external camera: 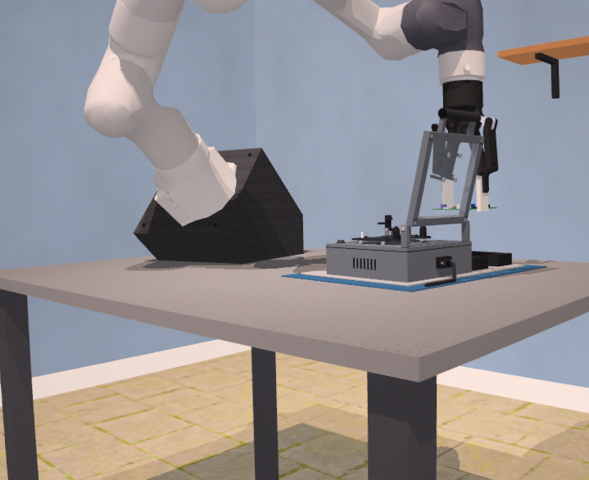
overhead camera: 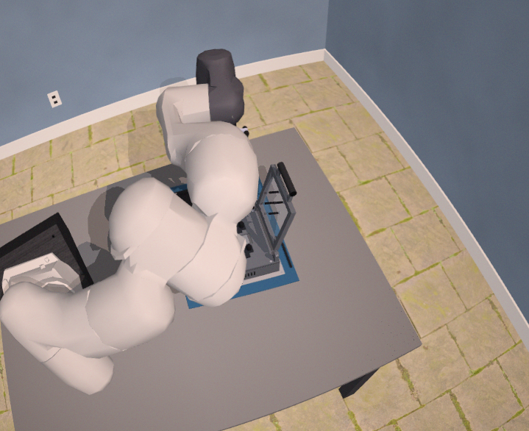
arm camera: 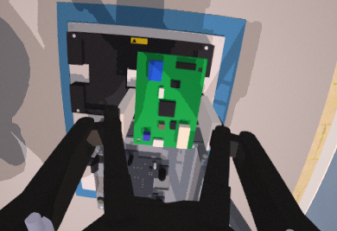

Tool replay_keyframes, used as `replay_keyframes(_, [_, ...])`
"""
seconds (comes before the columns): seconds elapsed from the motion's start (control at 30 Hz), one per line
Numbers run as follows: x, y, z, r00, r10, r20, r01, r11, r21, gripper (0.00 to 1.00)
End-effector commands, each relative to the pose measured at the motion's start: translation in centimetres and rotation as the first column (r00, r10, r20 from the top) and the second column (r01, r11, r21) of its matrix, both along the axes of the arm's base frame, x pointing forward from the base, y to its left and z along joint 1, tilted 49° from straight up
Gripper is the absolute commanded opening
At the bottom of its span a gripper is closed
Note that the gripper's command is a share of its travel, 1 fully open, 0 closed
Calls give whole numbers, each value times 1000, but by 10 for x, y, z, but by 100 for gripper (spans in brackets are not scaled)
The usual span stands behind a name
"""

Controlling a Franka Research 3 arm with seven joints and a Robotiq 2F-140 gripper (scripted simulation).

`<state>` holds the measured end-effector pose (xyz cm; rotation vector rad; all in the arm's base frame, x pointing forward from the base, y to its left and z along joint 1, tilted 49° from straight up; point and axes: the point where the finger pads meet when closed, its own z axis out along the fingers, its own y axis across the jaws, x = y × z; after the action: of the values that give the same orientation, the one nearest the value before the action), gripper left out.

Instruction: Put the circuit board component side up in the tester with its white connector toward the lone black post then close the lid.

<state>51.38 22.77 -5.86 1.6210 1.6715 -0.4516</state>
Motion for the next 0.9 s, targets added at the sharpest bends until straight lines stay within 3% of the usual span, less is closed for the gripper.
replay_keyframes(0.0, [0,1,2,1000,-3,3,3,1000,1,46])
replay_keyframes(0.87, [0,1,2,996,-63,67,62,998,28,46])
